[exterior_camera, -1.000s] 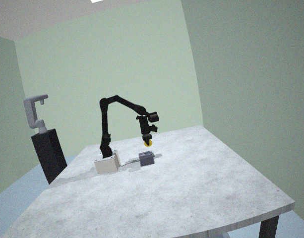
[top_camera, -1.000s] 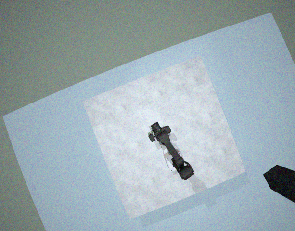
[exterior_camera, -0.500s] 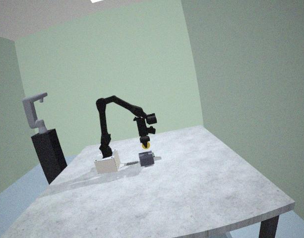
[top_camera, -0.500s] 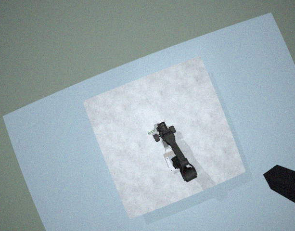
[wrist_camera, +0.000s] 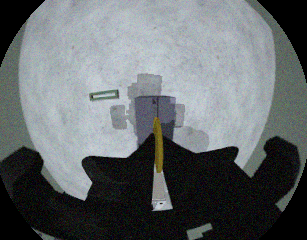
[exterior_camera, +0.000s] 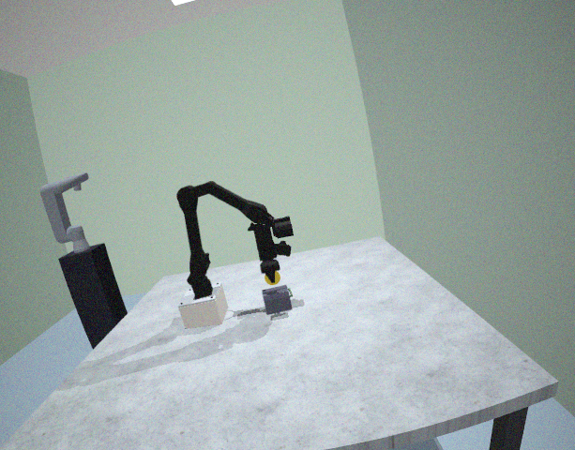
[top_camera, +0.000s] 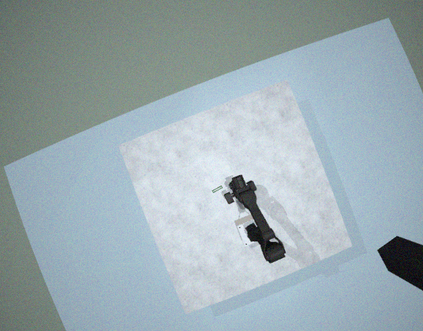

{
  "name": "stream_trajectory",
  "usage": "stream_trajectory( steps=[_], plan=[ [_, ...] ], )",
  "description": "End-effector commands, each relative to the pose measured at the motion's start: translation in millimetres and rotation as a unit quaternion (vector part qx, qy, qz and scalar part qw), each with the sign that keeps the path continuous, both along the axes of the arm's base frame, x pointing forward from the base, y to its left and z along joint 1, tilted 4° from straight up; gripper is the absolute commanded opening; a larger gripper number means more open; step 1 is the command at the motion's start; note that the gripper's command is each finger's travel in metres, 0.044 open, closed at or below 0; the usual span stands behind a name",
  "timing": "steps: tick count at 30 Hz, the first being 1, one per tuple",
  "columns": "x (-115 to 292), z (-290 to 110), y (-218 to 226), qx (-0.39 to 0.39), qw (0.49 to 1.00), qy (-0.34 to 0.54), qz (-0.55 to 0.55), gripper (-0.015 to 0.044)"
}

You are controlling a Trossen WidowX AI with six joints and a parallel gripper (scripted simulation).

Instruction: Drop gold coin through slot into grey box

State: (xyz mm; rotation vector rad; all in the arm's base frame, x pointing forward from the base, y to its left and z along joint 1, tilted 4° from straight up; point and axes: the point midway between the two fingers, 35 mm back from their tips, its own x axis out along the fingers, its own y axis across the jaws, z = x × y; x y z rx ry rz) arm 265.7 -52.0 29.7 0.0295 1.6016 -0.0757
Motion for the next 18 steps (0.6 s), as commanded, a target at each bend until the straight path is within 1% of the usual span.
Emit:
stream_trajectory(
  steps=[1, 18],
  plan=[
    [0.9, 0.0, 0.9, 0.0, 1.0, 0.0, 0.0, 0.0],
    [-2.9, 0.2, -3.8, 0.0, 1.0, 0.0, 0.006, 0.0004]
  ],
)
